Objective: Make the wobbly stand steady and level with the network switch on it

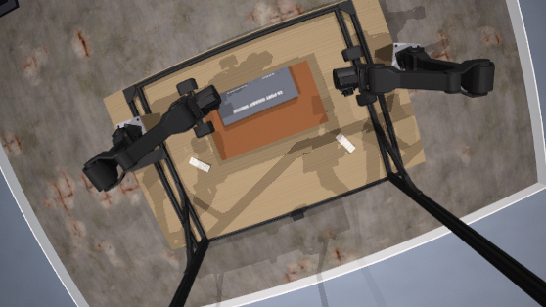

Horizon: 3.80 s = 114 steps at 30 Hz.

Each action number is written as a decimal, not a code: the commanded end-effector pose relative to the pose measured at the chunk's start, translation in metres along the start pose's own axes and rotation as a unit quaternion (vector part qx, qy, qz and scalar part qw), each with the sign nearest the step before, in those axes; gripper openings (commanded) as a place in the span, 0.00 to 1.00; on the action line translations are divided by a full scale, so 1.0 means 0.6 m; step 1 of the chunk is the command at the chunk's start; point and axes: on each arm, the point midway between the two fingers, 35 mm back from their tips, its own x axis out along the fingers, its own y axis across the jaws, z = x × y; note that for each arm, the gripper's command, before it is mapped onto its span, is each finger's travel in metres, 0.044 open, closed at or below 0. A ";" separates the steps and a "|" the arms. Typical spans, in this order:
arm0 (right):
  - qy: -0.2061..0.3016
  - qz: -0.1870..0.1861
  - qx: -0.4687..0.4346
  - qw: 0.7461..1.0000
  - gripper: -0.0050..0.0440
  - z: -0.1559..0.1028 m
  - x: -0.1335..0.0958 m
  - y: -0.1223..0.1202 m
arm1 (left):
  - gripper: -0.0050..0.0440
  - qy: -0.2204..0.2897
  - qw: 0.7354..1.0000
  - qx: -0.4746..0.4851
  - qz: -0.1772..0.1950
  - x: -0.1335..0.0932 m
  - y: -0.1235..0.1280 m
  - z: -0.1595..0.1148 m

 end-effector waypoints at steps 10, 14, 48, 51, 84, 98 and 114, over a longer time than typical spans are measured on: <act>0.000 0.000 0.000 1.000 0.10 0.000 0.000 0.000 | 0.10 0.002 1.000 -0.001 0.001 0.000 0.000 -0.001; 0.000 0.000 0.000 1.000 0.10 0.000 0.000 0.000 | 0.10 -0.049 0.999 0.010 0.009 -0.021 0.001 0.041; 0.000 0.000 0.000 1.000 0.10 0.000 0.000 0.000 | 0.10 -0.508 0.853 0.089 0.076 -0.424 -0.050 0.315; 0.000 0.000 0.000 1.000 0.10 0.000 0.000 0.000 | 0.10 -0.558 0.820 0.096 0.082 -0.490 -0.062 0.325; 0.000 0.000 0.000 1.000 0.10 0.000 0.000 0.000 | 0.10 -0.831 0.533 0.125 0.099 -0.922 -0.163 0.215; 0.000 0.000 0.000 1.000 0.10 0.000 0.000 0.000 | 0.10 -0.900 0.405 0.129 0.095 -1.055 -0.201 0.104; 0.000 0.000 0.000 1.000 0.10 0.000 0.000 0.000 | 0.10 -0.959 0.237 0.129 0.083 -1.185 -0.243 -0.065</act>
